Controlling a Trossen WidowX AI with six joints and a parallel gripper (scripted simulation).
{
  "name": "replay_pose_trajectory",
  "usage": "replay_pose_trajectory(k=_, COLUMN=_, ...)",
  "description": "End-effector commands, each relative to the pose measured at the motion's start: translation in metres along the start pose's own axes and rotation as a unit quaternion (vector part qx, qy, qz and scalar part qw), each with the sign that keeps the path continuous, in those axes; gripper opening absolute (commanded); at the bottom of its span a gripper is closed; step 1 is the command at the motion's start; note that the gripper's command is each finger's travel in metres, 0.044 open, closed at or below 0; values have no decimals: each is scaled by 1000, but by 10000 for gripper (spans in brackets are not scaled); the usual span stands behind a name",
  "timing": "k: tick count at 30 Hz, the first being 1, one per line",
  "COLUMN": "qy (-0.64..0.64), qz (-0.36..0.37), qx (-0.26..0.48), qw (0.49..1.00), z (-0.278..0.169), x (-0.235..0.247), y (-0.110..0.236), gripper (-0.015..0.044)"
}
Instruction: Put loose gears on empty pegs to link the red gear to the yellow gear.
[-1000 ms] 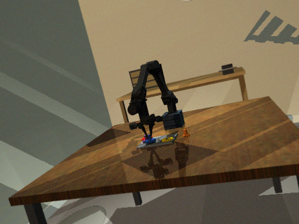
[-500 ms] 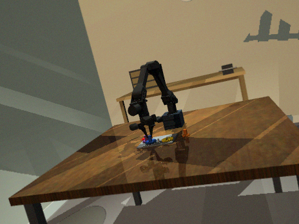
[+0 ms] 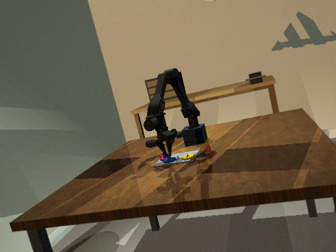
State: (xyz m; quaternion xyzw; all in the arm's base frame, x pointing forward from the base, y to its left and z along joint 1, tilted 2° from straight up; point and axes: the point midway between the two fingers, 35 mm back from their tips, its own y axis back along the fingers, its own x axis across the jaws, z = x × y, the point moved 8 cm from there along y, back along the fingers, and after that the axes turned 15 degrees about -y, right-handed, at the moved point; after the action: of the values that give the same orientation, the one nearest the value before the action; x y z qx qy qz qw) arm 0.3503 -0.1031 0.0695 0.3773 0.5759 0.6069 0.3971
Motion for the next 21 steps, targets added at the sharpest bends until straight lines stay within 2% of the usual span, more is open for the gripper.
replay_pose_trajectory(k=1, qy=-25, qz=0, qx=0, qw=1000, z=0, x=0, y=2, gripper=140)
replay_pose_trajectory(k=5, qy=-49, qz=0, qx=0, qw=999, z=0, x=0, y=9, gripper=140)
replay_pose_trajectory(k=11, qy=-67, qz=0, qx=0, qw=998, z=0, x=0, y=48, gripper=140)
replay_pose_trajectory(k=14, qy=-67, qz=0, qx=0, qw=998, z=0, x=0, y=49, gripper=140)
replay_pose_trajectory(k=16, qy=-83, qz=2, qx=2, qw=997, z=3, x=7, y=40, gripper=193)
replay_pose_trajectory(k=21, qy=-243, qz=3, qx=2, qw=970, z=25, x=57, y=41, gripper=324)
